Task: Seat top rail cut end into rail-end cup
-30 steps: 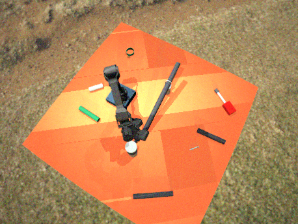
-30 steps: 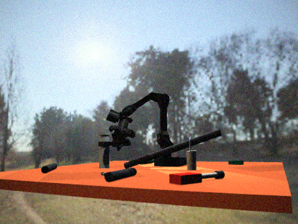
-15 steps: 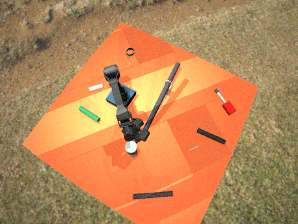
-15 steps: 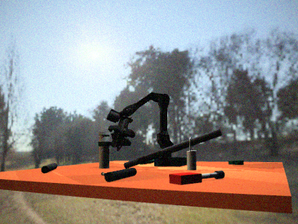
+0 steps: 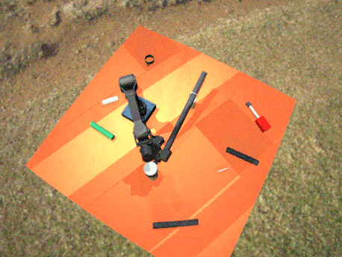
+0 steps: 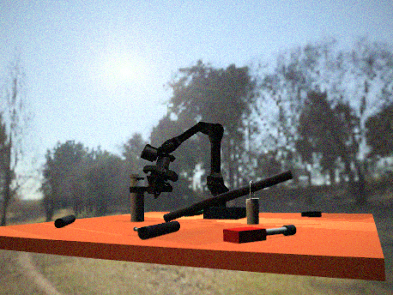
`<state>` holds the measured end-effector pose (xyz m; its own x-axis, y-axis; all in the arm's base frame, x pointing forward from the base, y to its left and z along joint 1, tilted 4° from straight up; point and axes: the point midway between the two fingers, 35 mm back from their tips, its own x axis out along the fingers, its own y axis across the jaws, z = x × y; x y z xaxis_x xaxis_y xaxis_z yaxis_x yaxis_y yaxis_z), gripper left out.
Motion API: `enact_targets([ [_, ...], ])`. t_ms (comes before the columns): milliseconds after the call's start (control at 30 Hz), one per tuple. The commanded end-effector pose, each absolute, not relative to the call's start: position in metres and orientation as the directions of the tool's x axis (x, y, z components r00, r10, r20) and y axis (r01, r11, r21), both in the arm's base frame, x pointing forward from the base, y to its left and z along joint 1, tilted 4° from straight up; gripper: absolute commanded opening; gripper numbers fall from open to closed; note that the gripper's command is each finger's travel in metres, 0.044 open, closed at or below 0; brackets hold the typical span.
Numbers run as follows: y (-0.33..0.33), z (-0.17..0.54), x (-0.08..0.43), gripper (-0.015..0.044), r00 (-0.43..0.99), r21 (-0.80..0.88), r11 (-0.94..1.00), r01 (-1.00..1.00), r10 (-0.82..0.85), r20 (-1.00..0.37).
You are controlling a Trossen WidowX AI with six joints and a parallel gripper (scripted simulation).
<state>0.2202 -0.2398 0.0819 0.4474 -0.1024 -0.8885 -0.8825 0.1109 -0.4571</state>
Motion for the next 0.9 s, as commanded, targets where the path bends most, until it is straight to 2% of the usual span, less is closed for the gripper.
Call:
enact_targets([
  [0, -0.240, 0.082, 0.220, 0.0026, 0.447, -0.457, 0.112, -0.882, -0.103, -0.889],
  [533, -0.221, 0.101, 0.226, 0.0440, 0.446, -0.456, 0.119, -0.882, -0.101, -0.889],
  [867, -0.199, 0.120, 0.229, 0.0440, 0.446, -0.457, 0.127, -0.881, -0.100, -0.889],
])
